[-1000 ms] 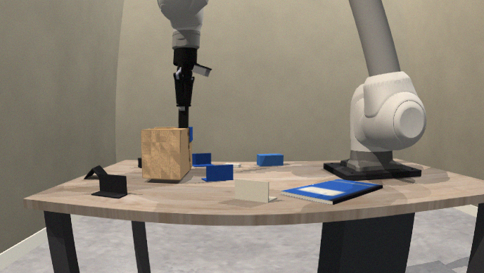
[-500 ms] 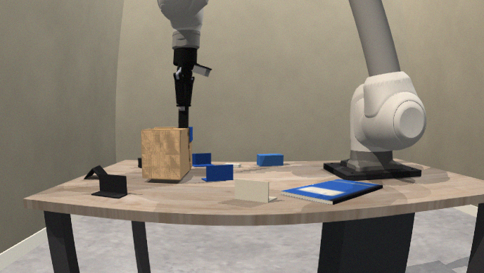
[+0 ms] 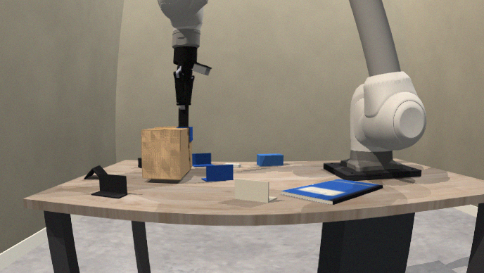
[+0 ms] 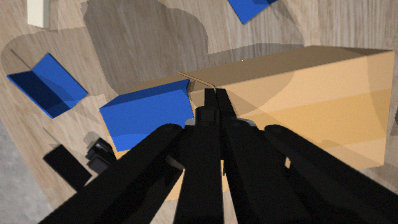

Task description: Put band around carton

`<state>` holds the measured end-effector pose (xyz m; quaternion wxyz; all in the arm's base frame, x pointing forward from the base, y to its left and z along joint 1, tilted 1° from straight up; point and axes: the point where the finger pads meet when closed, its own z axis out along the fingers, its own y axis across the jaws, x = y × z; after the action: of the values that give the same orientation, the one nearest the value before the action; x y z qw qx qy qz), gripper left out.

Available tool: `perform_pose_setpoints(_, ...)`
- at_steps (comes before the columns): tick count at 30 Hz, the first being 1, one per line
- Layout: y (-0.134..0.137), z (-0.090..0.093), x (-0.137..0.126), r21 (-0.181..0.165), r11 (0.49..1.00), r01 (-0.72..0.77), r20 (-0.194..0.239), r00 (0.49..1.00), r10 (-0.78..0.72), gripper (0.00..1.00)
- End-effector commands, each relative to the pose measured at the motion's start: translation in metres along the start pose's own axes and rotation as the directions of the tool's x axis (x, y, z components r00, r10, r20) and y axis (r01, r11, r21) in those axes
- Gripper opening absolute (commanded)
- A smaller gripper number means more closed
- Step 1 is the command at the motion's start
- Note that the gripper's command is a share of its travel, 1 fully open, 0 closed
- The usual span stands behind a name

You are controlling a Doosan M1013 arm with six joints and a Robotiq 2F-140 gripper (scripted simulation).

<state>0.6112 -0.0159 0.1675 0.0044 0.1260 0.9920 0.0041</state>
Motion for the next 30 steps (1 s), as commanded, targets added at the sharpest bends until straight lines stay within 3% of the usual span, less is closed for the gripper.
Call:
perform_pose_setpoints(1, 0.0001, -0.0036, -0.0003, -0.001, 1.000, 0.000, 0.001, 1.000, 0.000, 0.10)
perform_pose_setpoints(10, 0.0001, -0.0123, -0.0003, -0.001, 1.000, 0.000, 0.001, 1.000, 0.000, 0.10)
perform_pose_setpoints(30, 0.0001, -0.0129, -0.0002, -0.001, 1.000, 0.000, 0.001, 1.000, 0.000, 0.10)
